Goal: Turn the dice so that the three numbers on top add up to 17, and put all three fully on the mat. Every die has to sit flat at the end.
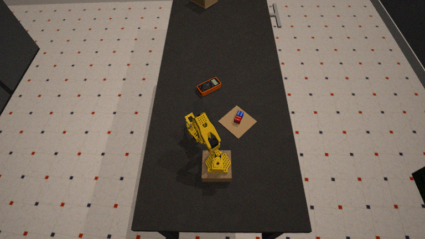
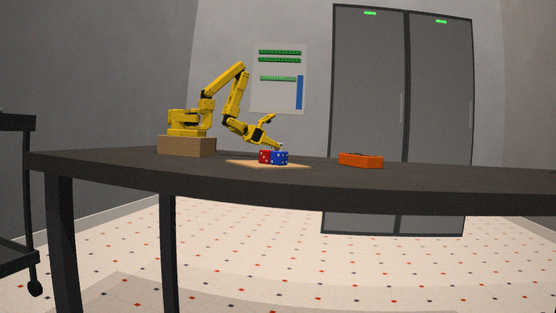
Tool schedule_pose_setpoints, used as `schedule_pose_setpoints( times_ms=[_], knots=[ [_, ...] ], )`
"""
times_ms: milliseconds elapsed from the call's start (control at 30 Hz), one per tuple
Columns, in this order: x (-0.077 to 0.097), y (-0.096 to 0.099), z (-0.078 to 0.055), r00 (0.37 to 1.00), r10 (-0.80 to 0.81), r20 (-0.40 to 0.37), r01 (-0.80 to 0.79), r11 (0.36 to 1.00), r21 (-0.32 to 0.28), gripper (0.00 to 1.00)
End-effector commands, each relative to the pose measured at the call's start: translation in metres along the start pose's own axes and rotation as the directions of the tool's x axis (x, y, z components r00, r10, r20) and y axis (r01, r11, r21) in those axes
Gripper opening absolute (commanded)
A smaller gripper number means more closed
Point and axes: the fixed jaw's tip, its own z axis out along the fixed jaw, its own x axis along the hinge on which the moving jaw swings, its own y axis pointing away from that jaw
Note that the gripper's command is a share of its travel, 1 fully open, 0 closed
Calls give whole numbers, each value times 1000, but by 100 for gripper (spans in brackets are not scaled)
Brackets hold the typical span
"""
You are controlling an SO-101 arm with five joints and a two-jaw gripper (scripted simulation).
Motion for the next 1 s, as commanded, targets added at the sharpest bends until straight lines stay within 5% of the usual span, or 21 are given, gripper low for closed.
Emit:
schedule_pose_setpoints(
  times_ms=[0, 967],
  knots=[
    [1, 2, 1, 1000, -10, 7, 10, 1000, -9, 0],
    [11, 2, 5, 1000, -10, 7, 10, 1000, -9, 0]
  ],
)
